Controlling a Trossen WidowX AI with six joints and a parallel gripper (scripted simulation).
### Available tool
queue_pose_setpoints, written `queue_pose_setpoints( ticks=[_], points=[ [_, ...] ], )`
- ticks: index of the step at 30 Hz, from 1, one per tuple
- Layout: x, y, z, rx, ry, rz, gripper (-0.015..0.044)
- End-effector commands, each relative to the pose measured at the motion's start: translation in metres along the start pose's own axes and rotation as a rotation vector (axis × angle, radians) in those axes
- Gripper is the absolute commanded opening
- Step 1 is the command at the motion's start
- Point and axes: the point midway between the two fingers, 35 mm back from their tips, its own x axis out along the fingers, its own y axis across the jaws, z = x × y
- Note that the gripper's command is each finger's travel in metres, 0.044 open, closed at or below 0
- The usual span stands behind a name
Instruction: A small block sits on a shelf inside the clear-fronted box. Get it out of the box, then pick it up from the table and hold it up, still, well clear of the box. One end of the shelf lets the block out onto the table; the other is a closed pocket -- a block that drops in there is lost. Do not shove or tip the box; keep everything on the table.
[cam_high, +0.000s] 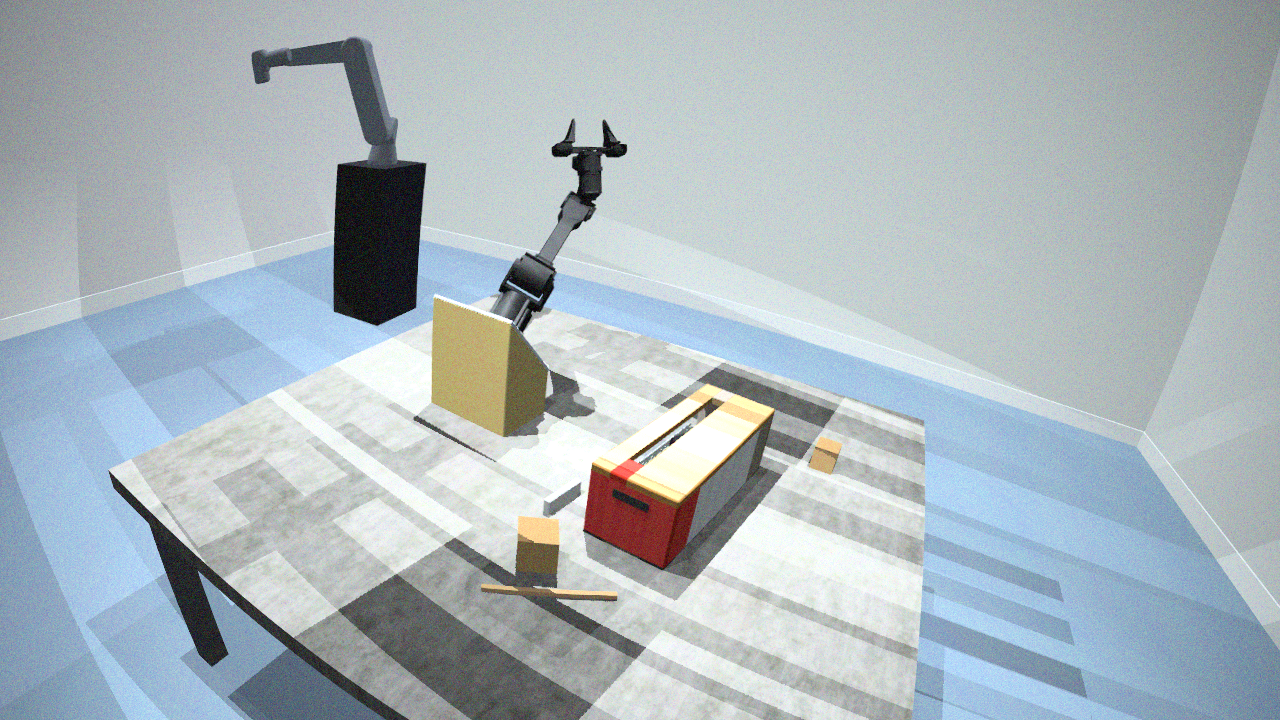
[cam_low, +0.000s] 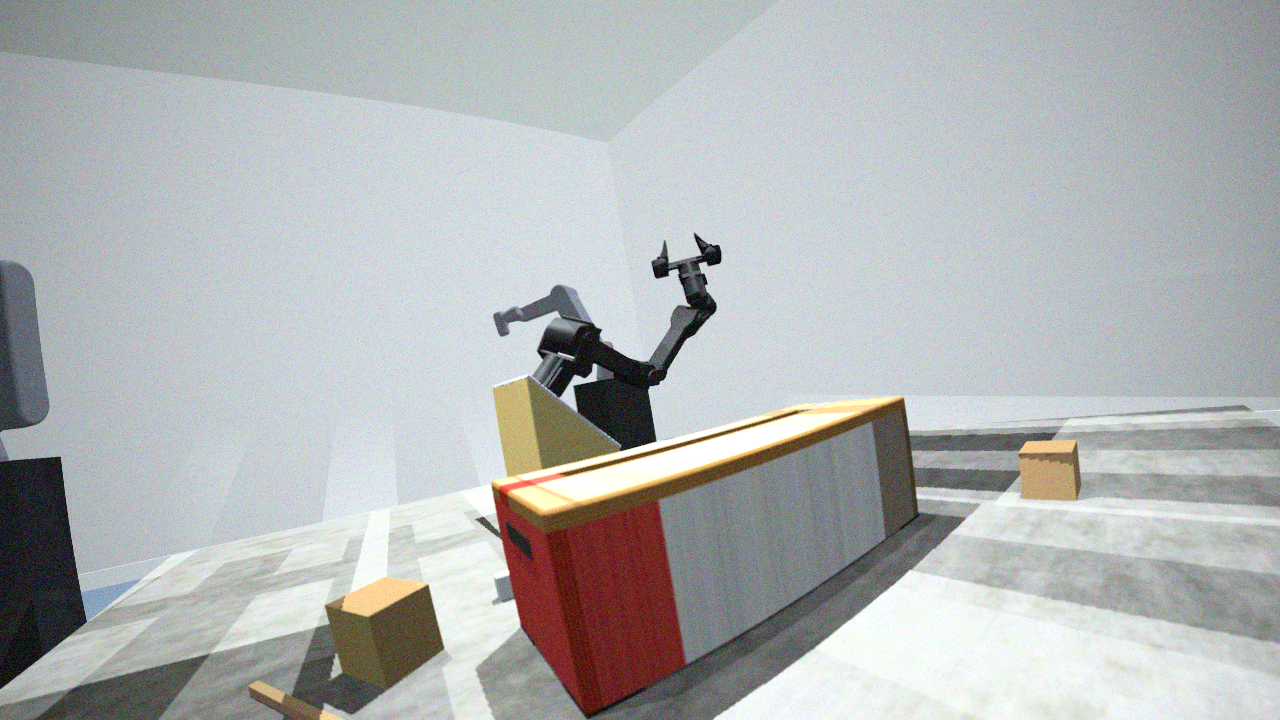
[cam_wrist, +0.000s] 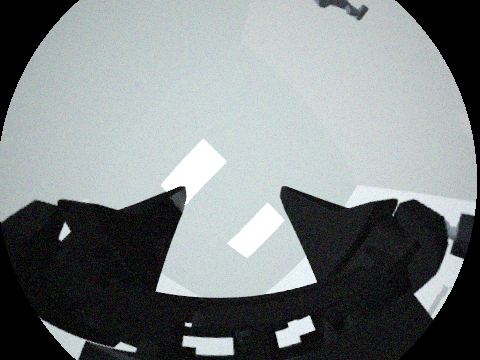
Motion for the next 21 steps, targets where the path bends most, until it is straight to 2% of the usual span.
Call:
queue_pose_setpoints(
  ticks=[1,6,9,15,21],
  points=[
    [0.034,0.013,-0.061,-0.034,0.155,0.038,0.04],
    [0.065,0.025,-0.145,-0.071,0.358,0.08,0.04],
    [0.062,0.031,-0.164,-0.119,0.416,0.139,0.04],
    [0.074,0.039,-0.267,-0.138,0.677,0.19,0.04],
    [0.064,0.042,-0.37,-0.131,0.952,0.227,0.04]
  ],
)
